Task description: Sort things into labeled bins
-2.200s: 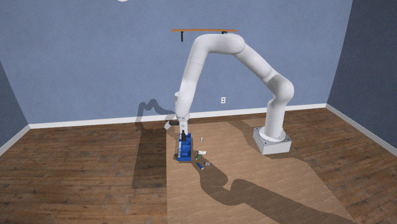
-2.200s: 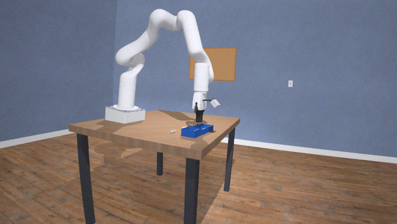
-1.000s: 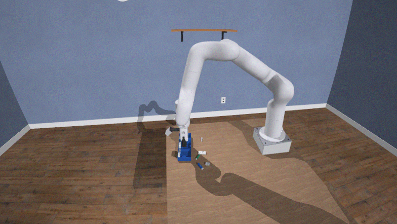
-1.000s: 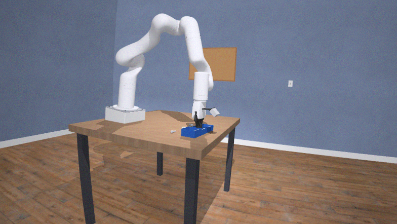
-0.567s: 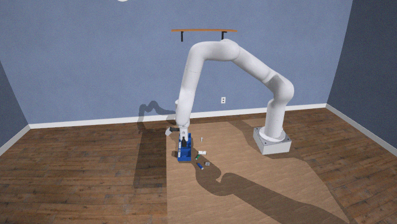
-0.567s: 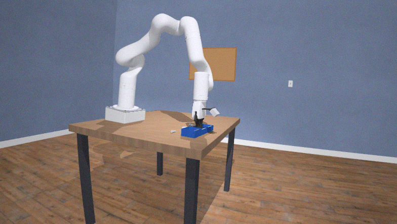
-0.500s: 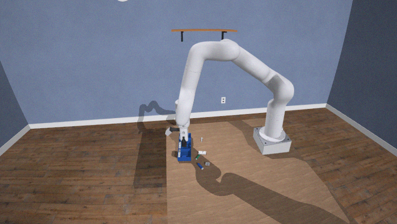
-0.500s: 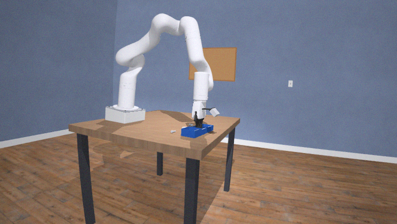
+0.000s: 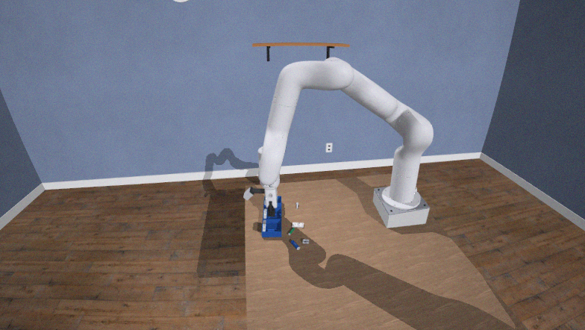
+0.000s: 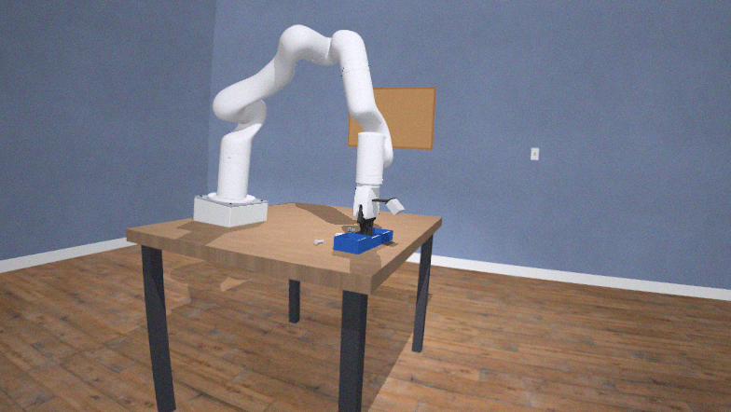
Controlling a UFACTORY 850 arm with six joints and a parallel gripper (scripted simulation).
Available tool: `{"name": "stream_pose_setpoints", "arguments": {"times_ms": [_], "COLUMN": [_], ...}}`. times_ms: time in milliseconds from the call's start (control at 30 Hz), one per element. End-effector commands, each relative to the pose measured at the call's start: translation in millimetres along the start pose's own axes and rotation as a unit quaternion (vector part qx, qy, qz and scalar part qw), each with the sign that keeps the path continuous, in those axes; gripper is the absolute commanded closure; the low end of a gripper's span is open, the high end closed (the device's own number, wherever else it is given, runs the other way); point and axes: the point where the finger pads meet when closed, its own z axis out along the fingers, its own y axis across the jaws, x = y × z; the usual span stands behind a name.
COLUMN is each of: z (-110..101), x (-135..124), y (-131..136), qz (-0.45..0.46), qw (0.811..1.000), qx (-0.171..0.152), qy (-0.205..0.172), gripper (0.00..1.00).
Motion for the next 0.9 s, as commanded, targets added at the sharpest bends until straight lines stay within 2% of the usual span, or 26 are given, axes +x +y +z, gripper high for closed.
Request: {"name": "stream_pose_setpoints", "arguments": {"times_ms": [0, 767, 867], "z": [-2, -30, -42], "x": [1, 1, 1], "y": [0, 0, 0], "qz": [0.000, 0.000, 0.000], "qw": [1.000, 1.000, 1.000], "qx": [0.000, 0.000, 0.000], "qy": [0.001, 0.001, 0.001], "gripper": [0.93, 0.93, 0.93]}}
